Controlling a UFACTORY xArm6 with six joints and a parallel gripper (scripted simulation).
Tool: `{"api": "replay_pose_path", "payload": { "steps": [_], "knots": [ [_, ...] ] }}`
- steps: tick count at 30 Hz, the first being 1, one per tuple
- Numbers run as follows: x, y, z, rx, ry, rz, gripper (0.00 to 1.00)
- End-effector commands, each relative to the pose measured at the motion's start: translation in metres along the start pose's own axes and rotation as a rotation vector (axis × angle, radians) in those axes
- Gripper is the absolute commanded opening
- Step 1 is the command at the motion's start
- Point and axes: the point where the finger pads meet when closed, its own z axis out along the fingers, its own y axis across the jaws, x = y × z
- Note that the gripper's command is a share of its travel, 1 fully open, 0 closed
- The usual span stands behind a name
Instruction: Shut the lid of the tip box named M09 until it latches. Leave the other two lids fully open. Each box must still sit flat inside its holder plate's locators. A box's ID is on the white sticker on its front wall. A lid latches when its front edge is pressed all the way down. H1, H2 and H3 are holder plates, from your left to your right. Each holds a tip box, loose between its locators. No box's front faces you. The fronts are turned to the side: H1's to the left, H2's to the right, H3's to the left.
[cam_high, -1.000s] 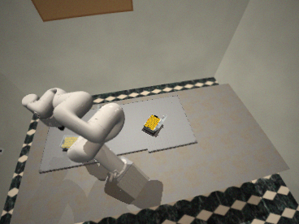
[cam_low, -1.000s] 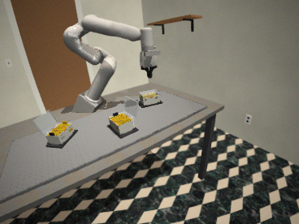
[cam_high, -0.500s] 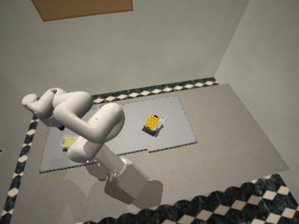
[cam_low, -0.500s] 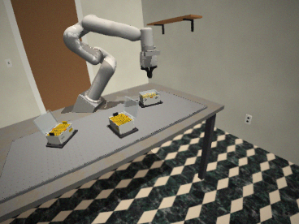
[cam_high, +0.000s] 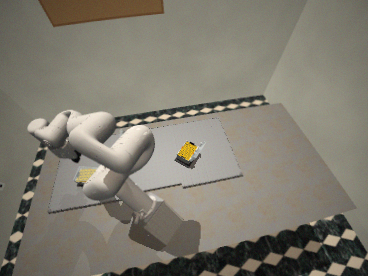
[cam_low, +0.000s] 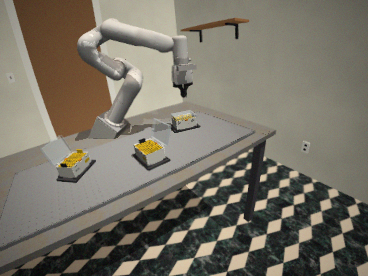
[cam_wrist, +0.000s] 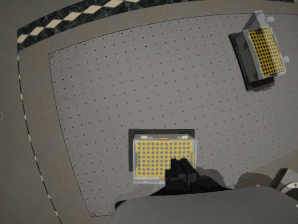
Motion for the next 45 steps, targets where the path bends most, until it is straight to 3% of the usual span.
{"api": "replay_pose_path", "payload": {
  "steps": [1,30,45],
  "knots": [
    [-0.006,-0.001,0.006,0.003,0.003,0.002,0.0],
    [-0.056,-0.001,0.058,0.003,0.003,0.002,0.0],
    [-0.064,-0.001,0.067,0.003,0.003,0.002,0.0]
  ]
}}
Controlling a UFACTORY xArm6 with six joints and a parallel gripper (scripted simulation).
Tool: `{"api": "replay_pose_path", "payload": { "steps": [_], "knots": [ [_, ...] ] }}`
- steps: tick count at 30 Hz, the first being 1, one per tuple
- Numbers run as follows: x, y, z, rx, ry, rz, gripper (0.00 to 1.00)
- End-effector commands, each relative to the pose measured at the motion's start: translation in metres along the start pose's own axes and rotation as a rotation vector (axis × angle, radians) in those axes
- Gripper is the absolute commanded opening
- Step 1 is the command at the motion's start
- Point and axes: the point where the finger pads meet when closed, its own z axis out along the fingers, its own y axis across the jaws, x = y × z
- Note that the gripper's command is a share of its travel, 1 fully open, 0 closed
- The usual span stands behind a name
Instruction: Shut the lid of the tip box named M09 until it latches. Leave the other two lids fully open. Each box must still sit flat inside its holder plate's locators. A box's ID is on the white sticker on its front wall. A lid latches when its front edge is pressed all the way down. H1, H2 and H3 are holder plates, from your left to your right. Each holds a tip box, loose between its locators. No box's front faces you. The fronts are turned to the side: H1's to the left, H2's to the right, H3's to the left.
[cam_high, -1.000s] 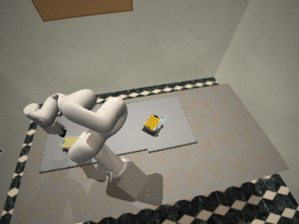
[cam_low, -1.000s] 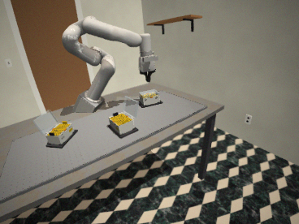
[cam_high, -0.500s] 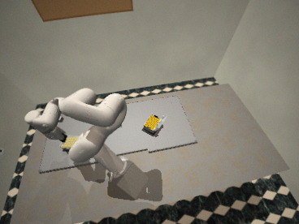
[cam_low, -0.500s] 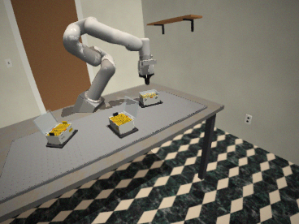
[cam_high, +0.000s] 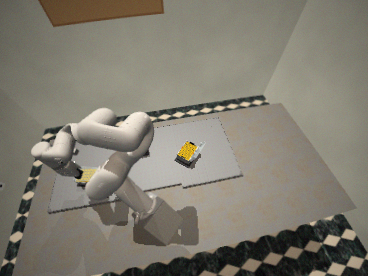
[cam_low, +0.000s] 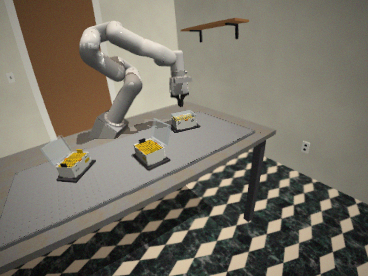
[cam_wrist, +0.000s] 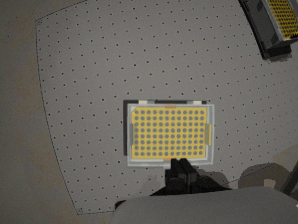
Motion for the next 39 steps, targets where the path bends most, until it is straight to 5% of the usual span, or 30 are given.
{"api": "replay_pose_path", "payload": {
  "steps": [1,39],
  "knots": [
    [0.0,-0.001,-0.001,0.003,0.001,0.001,0.0],
    [0.0,-0.001,0.029,0.003,0.001,0.001,0.0]
  ]
}}
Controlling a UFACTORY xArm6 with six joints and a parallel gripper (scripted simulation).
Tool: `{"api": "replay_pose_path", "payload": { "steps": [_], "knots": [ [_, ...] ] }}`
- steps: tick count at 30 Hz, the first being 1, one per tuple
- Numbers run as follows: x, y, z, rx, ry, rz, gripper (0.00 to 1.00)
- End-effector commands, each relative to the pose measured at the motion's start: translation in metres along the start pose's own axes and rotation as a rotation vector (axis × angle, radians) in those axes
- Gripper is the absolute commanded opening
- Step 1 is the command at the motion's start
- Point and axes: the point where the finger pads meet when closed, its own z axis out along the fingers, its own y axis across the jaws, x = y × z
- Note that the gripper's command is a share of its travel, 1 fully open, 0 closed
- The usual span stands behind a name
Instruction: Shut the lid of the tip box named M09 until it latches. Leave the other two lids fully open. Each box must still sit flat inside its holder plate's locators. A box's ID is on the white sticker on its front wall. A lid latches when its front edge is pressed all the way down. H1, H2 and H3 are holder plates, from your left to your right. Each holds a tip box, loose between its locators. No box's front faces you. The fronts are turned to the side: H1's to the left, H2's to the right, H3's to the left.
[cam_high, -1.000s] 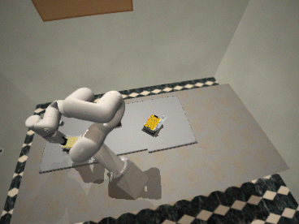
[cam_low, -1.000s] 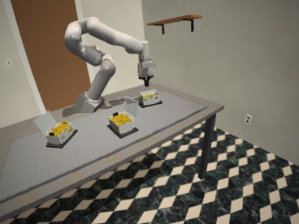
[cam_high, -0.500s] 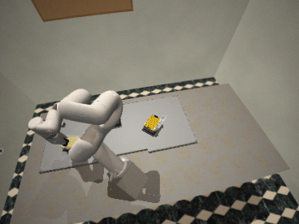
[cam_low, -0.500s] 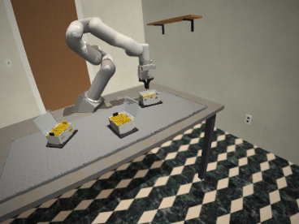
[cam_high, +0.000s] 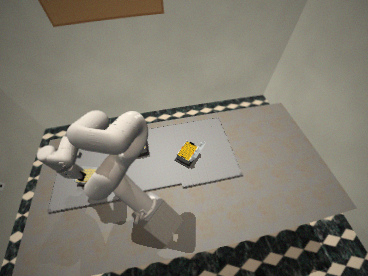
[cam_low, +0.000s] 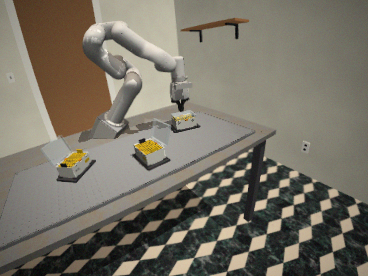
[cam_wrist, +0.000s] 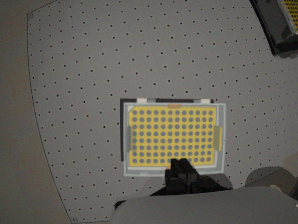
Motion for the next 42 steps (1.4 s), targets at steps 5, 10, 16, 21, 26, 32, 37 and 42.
{"api": "replay_pose_path", "payload": {
  "steps": [5,10,16,21,26,32,37,42],
  "knots": [
    [0.0,-0.001,0.0,0.003,0.0,0.001,0.0],
    [0.0,-0.001,0.002,0.003,0.0,0.001,0.0],
    [0.0,-0.001,0.003,0.003,0.0,0.001,0.0],
    [0.0,-0.001,0.005,0.003,0.0,0.001,0.0],
    [0.0,-0.001,0.007,0.003,0.0,0.001,0.0],
    [0.0,-0.001,0.008,0.003,0.0,0.001,0.0],
    [0.0,-0.001,0.01,0.003,0.0,0.001,0.0],
    [0.0,-0.001,0.011,0.003,0.0,0.001,0.0]
  ]
}}
